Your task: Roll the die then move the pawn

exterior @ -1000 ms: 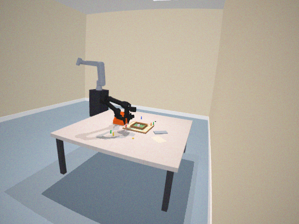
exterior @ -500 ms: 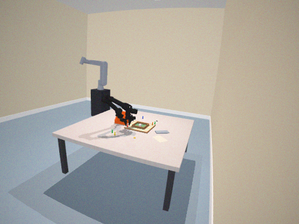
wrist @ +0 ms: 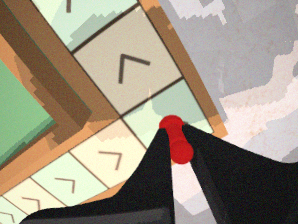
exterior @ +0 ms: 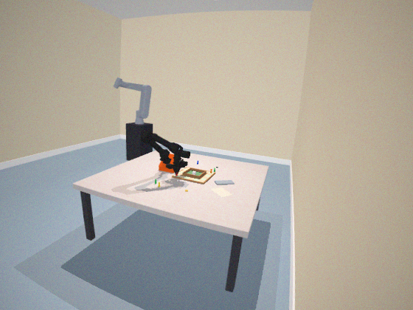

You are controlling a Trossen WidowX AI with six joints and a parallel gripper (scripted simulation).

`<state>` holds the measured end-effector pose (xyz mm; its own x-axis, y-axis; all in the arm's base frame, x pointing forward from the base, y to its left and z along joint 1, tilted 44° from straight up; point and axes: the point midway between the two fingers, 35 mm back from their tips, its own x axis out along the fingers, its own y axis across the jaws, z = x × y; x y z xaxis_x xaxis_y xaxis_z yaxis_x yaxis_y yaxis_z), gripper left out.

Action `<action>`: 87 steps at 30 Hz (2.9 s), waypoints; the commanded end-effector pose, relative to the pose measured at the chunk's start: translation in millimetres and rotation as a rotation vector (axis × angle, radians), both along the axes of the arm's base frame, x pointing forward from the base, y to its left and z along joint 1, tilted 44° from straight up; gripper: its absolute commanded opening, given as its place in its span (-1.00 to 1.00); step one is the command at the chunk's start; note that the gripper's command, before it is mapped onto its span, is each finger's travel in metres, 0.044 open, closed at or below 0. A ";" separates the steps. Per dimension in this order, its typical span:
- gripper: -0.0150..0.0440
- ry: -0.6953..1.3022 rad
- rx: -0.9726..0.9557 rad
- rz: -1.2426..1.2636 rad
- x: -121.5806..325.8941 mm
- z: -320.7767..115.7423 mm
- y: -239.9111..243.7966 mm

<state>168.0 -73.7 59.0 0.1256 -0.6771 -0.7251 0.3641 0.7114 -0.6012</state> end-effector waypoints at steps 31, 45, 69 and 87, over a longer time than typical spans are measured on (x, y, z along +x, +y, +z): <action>-0.49 0.012 0.064 0.091 -14.6 81.8 82.1; -0.49 0.004 0.045 0.063 7.8 68.3 74.6; -0.49 -0.003 -0.002 0.003 43.1 19.8 24.0; -0.49 -0.004 -0.004 0.002 45.8 2.2 6.7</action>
<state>214.7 -62.9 65.4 0.1345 -0.6747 -0.7257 0.3694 0.7137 -0.5951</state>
